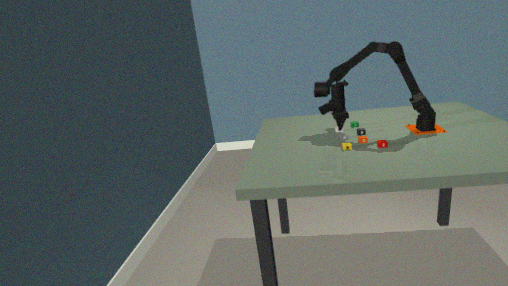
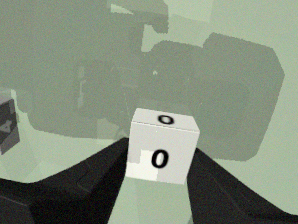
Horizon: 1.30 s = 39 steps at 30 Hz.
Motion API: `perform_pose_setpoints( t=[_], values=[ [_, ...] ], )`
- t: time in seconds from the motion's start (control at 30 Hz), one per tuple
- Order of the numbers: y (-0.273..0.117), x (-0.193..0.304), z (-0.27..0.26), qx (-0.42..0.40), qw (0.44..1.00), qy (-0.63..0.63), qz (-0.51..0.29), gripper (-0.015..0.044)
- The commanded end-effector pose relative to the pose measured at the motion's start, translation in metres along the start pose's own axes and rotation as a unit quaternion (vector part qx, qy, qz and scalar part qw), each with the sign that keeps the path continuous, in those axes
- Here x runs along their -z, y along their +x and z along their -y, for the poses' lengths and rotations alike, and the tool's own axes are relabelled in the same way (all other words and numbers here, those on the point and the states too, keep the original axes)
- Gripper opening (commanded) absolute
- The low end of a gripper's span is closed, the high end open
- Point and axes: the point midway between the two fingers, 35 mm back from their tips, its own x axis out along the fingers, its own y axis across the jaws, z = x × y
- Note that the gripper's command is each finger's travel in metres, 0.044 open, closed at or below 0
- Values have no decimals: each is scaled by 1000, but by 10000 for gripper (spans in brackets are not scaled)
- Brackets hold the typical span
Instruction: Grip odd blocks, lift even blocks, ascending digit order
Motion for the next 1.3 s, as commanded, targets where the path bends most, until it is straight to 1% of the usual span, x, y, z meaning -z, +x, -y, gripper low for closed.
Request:
perform_pose_setpoints(
  t=[0.0, 0.4, 0.77, 1.27],
  values=[
    [1, 0, 0, 1, 1000, 0, 0, 120],
    [0, 0, 0, 1, 1000, 0, 0, 120],
    [-14, 0, 0, 1, 1000, 0, 0, 120],
    [-13, 0, 0, 1, 1000, 0, 0, 120]
  ],
)
